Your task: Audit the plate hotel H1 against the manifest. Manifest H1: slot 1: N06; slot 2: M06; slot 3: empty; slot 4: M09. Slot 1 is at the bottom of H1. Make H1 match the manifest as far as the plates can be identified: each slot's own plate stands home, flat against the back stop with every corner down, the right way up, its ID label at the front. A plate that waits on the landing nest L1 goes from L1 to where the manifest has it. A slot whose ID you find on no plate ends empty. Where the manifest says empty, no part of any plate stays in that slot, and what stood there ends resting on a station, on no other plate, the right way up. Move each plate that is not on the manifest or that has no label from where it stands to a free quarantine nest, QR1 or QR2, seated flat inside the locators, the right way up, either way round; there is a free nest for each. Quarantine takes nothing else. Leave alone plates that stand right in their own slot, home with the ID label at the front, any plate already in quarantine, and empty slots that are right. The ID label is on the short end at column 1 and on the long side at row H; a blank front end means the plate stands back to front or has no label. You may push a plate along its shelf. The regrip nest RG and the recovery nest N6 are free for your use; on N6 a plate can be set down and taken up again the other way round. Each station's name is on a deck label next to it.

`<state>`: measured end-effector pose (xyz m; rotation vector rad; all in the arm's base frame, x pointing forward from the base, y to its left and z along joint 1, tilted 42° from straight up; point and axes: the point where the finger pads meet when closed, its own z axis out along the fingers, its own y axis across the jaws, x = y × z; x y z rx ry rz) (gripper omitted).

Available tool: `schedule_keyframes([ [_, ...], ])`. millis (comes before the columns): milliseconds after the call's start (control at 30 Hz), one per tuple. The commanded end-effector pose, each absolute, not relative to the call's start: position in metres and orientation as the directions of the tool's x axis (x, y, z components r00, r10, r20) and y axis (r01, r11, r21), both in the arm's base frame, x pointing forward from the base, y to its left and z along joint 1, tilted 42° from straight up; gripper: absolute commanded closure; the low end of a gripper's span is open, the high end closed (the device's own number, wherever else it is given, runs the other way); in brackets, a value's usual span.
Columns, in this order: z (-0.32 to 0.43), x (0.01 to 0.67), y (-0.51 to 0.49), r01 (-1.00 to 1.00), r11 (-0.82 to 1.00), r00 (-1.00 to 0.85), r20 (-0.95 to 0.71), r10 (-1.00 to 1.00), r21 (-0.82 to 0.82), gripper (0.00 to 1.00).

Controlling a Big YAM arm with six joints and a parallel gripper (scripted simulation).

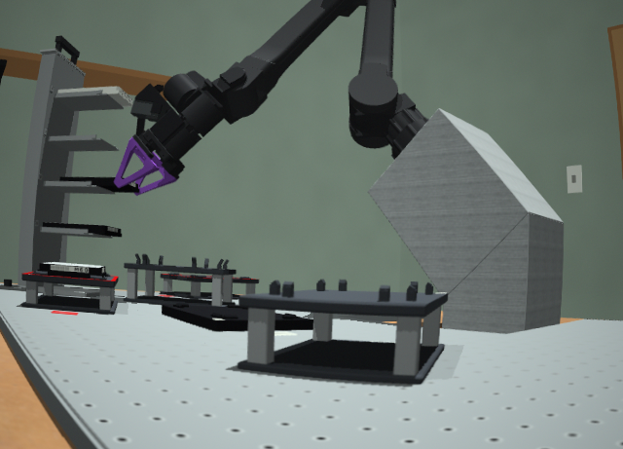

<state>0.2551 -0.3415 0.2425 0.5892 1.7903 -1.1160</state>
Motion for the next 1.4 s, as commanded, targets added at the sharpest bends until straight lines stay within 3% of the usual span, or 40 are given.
schedule_keyframes([
  [0,0.257,0.260,-0.346,0.769,0.467,-0.449,-0.889,-0.091,-0.436,0.00],
  [533,0.274,0.263,-0.338,0.769,0.469,-0.439,-0.892,-0.107,-0.435,0.00],
  [1367,0.236,0.231,-0.316,0.761,0.470,-0.466,-0.881,-0.081,-0.447,0.00],
])
